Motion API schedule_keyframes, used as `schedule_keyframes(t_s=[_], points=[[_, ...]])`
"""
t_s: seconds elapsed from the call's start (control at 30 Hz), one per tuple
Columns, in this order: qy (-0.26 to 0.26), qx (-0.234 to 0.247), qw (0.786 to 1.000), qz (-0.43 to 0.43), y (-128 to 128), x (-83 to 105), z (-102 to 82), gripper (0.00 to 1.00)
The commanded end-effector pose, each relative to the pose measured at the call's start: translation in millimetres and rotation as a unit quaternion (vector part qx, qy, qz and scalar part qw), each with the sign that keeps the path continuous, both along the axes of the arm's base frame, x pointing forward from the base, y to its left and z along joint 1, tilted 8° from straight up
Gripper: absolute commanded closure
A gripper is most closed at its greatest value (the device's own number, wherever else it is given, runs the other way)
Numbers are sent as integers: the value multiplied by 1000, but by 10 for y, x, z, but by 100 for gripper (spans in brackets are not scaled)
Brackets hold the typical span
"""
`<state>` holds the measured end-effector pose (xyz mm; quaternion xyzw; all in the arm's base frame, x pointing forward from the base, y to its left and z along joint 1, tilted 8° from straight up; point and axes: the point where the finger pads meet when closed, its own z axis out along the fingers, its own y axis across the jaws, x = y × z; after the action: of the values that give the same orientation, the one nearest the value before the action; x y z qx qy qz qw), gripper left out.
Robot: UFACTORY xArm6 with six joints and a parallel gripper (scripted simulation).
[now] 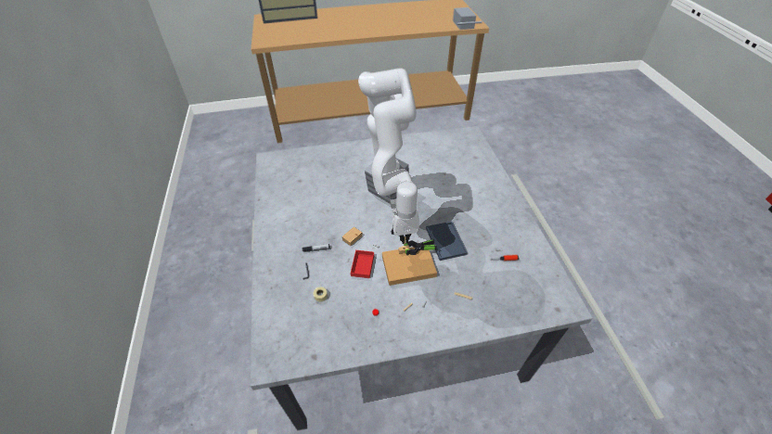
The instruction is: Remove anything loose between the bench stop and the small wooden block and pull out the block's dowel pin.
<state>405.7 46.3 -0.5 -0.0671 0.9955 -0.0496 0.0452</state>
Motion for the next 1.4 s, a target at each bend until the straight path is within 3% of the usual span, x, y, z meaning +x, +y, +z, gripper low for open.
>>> schedule_keyframes(t_s=[0.0, 0.4, 0.67, 0.87, 1.37], points=[[-2, 0, 1000, 0, 2, 11, 10, 100], [-1, 0, 1000, 0, -149, 77, 28, 100], [0, 0, 1000, 0, -1051, 328, 132, 100], [-1, 0, 1000, 0, -1668, 379, 202, 100], [-2, 0, 1000, 0, -1779, 379, 212, 100]])
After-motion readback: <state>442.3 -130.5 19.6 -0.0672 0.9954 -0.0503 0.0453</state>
